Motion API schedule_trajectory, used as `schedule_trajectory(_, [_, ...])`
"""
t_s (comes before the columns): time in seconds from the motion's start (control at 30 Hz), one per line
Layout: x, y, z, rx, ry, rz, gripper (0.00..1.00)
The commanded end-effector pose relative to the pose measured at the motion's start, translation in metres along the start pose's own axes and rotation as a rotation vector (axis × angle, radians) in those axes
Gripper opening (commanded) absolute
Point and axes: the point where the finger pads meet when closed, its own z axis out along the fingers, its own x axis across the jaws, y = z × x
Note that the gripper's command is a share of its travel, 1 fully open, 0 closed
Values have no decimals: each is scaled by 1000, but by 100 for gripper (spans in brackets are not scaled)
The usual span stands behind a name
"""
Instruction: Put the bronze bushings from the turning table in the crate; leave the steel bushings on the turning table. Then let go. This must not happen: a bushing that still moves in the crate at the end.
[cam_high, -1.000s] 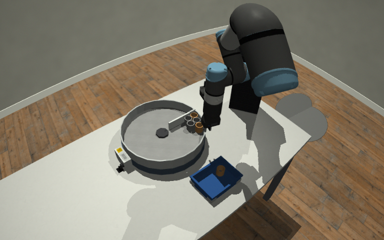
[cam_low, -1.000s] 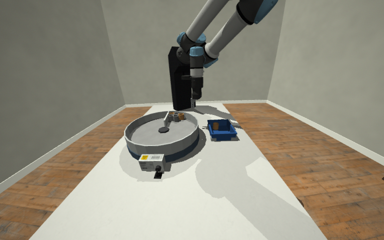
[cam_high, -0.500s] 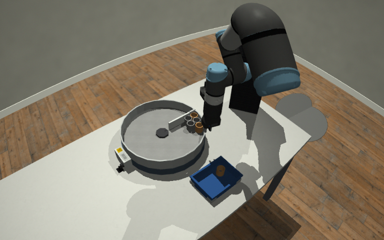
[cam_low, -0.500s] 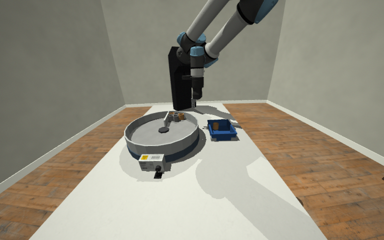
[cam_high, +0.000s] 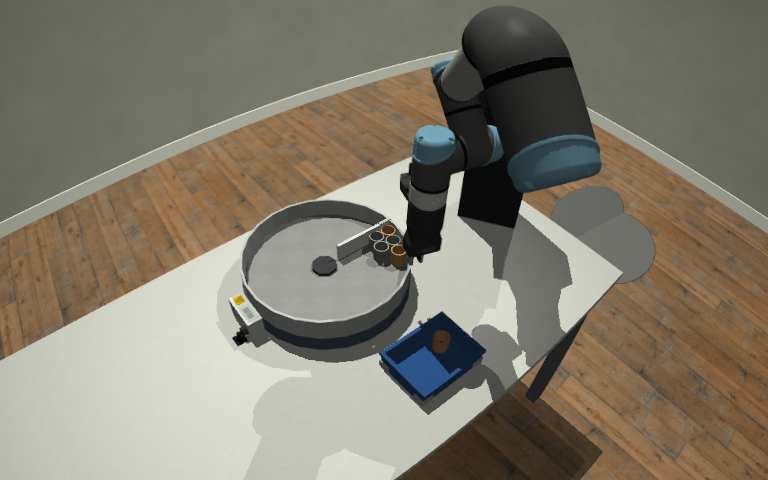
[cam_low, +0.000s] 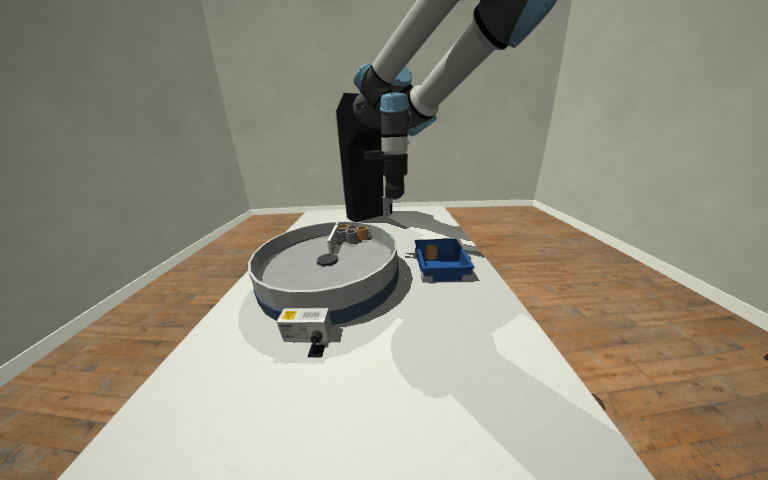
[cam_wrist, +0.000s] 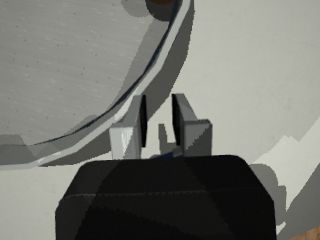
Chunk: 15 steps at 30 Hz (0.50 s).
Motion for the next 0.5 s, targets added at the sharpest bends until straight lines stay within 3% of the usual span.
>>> schedule_trajectory(0.0, [-1, -19, 2, -2, 0, -65, 45])
schedule_trajectory(0.1, [-2, -49, 6, -5, 1, -163, 45])
schedule_trajectory(0.47, [-2, -49, 6, -5, 1, -163, 45])
